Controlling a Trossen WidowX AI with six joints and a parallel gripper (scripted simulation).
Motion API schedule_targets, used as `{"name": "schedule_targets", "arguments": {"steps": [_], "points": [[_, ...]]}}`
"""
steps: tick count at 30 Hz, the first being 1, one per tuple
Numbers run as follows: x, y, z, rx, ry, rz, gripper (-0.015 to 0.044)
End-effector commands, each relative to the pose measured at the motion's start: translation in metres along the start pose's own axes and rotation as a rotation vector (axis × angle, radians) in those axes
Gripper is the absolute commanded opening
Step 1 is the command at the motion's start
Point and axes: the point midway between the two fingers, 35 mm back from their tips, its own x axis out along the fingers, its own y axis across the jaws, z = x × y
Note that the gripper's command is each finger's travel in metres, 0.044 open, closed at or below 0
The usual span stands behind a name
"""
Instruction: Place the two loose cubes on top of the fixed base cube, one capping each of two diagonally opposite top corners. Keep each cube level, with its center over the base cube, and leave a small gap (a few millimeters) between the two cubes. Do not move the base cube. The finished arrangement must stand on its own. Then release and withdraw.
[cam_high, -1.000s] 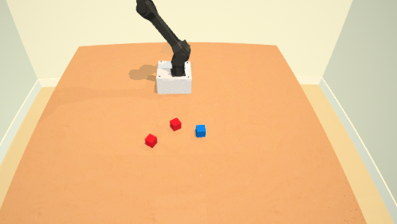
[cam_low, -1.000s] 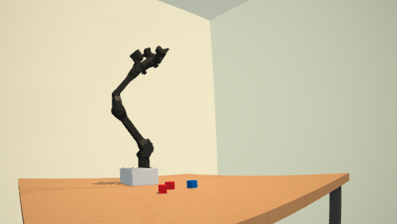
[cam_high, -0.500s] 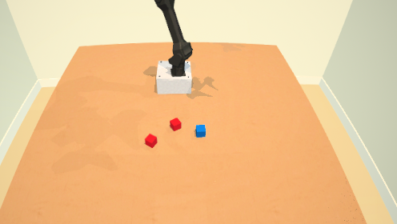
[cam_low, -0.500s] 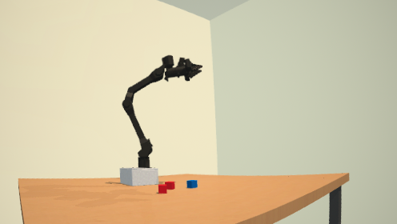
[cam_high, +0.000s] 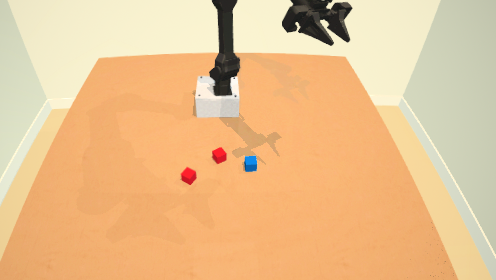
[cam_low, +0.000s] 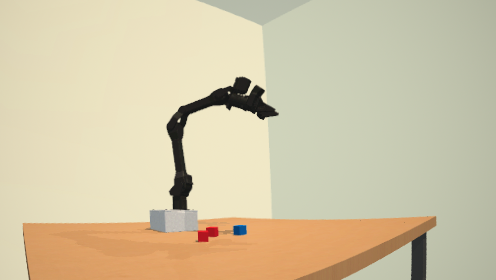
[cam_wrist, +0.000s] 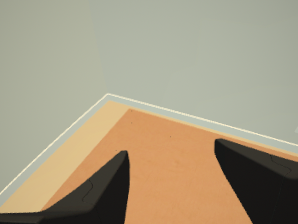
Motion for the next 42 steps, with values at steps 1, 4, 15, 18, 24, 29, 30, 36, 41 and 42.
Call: {"name": "schedule_targets", "arguments": {"steps": [1, 4, 15, 18, 24, 29, 30, 36, 41, 42], "points": [[0.032, -0.048, -0.042, 0.080, 0.159, -0.104, 0.0265], [0.047, -0.083, -0.073, 0.144, 0.264, -0.175, 0.0265], [0.055, -0.202, -0.198, 0.444, 0.631, -0.412, 0.0265], [0.046, -0.228, -0.234, 0.542, 0.725, -0.468, 0.0265], [0.017, -0.268, -0.305, 0.760, 0.906, -0.564, 0.0265], [-0.015, -0.288, -0.360, 0.952, 1.043, -0.624, 0.0265], [-0.018, -0.290, -0.365, 0.972, 1.056, -0.629, 0.0265], [-0.019, -0.290, -0.367, 0.979, 1.061, -0.630, 0.0265], [-0.004, -0.290, -0.401, 0.979, 1.061, -0.630, 0.0265], [0.000, -0.290, -0.411, 0.979, 1.061, -0.630, 0.0265]]}}
